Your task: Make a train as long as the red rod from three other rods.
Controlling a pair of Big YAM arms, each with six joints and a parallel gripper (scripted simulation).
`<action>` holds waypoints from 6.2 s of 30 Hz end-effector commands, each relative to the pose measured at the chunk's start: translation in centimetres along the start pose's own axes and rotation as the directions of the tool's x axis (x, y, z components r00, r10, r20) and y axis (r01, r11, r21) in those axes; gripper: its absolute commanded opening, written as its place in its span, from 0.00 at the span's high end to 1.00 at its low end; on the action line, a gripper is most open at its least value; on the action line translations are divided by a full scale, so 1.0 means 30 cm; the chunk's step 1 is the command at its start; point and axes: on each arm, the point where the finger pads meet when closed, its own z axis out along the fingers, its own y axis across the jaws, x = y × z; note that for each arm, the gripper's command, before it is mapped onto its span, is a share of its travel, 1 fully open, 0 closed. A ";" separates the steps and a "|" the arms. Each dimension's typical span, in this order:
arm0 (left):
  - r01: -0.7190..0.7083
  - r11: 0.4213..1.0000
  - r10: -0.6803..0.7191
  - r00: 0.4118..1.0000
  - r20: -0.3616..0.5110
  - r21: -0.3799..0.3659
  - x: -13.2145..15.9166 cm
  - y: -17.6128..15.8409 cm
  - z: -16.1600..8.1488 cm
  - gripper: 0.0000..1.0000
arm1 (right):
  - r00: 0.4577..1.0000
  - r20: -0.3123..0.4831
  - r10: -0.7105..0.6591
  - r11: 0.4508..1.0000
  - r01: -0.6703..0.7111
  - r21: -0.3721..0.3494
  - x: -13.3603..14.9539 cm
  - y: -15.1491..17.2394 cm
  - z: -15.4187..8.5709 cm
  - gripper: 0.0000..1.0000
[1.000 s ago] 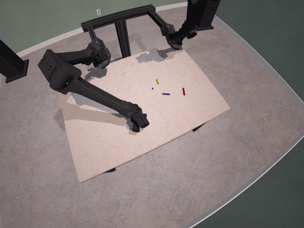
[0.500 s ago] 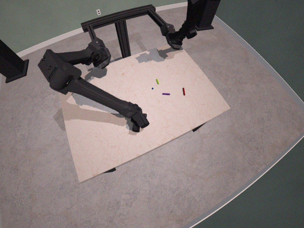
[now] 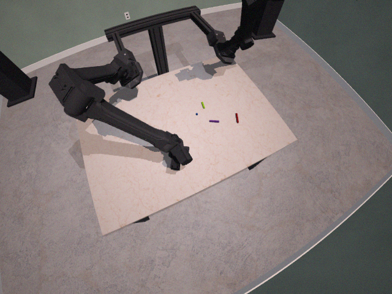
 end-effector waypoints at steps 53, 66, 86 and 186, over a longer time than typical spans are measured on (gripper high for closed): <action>0.004 1.000 -0.004 1.000 -0.007 -0.012 0.000 0.015 -0.010 0.00 | 1.000 -0.009 -0.023 1.000 0.023 0.002 0.037 0.013 0.020 0.96; 0.004 1.000 -0.004 1.000 -0.007 -0.012 0.000 0.015 -0.010 0.00 | 1.000 -0.009 -0.023 1.000 0.023 0.002 0.037 0.013 0.020 0.96; 0.004 1.000 -0.004 1.000 -0.007 -0.012 0.000 0.015 -0.010 0.00 | 1.000 -0.009 -0.023 1.000 0.023 0.002 0.037 0.013 0.020 0.88; 0.004 1.000 -0.004 1.000 -0.007 -0.012 0.000 0.015 -0.010 0.00 | 1.000 0.024 0.016 0.999 -0.015 -0.037 -0.041 0.048 -0.686 0.00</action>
